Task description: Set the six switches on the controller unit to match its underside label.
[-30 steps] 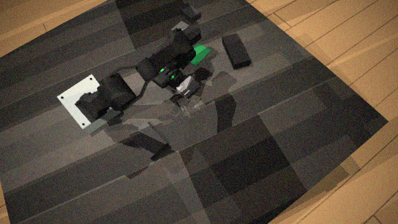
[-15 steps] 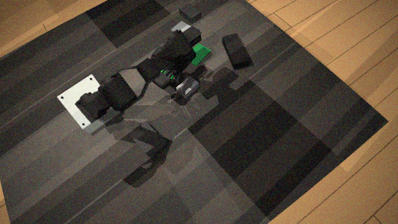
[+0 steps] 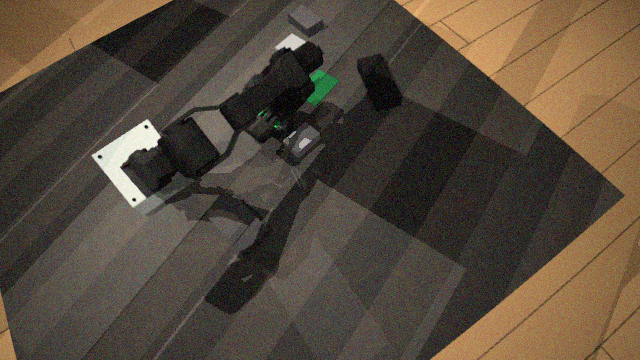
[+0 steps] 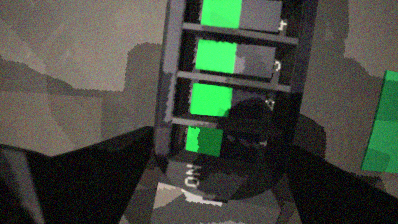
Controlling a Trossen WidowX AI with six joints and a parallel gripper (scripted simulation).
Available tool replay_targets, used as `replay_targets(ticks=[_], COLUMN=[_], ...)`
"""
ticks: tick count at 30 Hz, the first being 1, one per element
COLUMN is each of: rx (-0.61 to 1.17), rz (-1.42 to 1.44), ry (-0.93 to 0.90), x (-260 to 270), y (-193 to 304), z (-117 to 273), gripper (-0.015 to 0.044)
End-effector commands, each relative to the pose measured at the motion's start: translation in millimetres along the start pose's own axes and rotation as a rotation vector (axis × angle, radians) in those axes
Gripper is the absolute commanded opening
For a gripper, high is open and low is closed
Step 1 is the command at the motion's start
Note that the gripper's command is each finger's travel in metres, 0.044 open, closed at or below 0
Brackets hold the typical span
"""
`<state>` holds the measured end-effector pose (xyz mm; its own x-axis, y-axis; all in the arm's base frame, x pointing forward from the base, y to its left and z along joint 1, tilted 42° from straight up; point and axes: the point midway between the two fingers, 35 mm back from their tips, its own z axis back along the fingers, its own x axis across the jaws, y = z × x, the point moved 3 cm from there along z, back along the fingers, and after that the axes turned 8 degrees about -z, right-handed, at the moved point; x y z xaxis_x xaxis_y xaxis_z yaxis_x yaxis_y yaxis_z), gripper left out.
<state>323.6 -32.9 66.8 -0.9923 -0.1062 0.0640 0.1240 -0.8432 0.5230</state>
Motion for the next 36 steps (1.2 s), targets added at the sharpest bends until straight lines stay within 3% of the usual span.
replay_targets(ticks=[1, 36], rx=[0.003, 0.070], rz=[0.004, 0.004], ry=[0.002, 0.011], x=[0, 3], y=[-2, -23], z=[4, 26], gripper=[0.0336, 0.0336])
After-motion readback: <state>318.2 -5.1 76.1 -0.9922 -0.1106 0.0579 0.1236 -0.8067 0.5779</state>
